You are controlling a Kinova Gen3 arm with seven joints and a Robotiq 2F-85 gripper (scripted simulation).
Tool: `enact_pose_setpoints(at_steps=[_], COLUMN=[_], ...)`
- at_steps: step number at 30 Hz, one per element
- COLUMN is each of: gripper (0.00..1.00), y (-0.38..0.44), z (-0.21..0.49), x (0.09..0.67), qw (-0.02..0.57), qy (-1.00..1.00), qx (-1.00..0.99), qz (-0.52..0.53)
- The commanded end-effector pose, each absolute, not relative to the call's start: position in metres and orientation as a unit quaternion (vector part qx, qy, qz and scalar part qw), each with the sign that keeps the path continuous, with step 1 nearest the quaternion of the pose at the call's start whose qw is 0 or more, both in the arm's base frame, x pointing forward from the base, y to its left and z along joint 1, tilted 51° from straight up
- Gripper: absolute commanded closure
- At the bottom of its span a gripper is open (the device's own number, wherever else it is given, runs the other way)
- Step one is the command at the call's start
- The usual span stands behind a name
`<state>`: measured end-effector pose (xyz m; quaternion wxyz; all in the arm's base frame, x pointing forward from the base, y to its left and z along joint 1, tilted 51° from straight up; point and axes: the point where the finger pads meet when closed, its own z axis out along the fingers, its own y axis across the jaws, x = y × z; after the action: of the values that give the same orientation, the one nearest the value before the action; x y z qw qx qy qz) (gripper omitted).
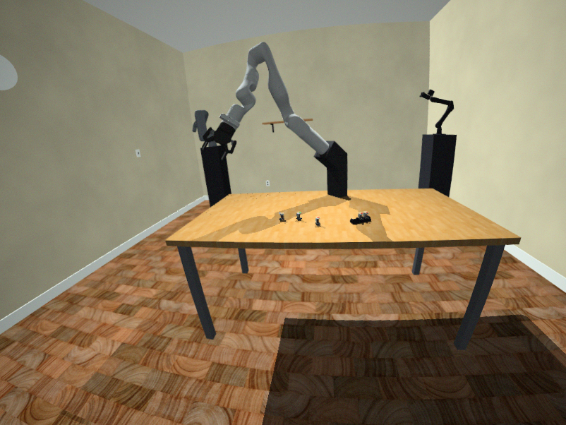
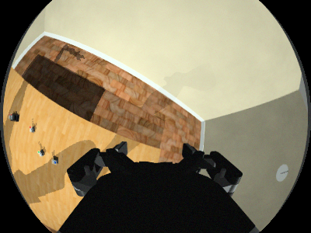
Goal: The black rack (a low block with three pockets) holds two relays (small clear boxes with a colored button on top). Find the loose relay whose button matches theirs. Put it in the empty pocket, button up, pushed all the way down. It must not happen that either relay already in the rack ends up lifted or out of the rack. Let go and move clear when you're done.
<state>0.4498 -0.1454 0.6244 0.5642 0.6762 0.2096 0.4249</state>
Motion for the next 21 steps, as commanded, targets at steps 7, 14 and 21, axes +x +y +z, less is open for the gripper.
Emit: enact_pose_setpoints(at_steps=[7,14,21], gripper=[0.00,0.00,0.00], y=[-0.131,-0.119,-0.106], z=[0.629,0.630,0.631], x=[0.454,0.458,0.462], qw=[0.559,0.553,0.546], qy=[0.202,0.195,0.187], qx=[0.674,0.673,0.672], qz=[0.439,0.452,0.465])
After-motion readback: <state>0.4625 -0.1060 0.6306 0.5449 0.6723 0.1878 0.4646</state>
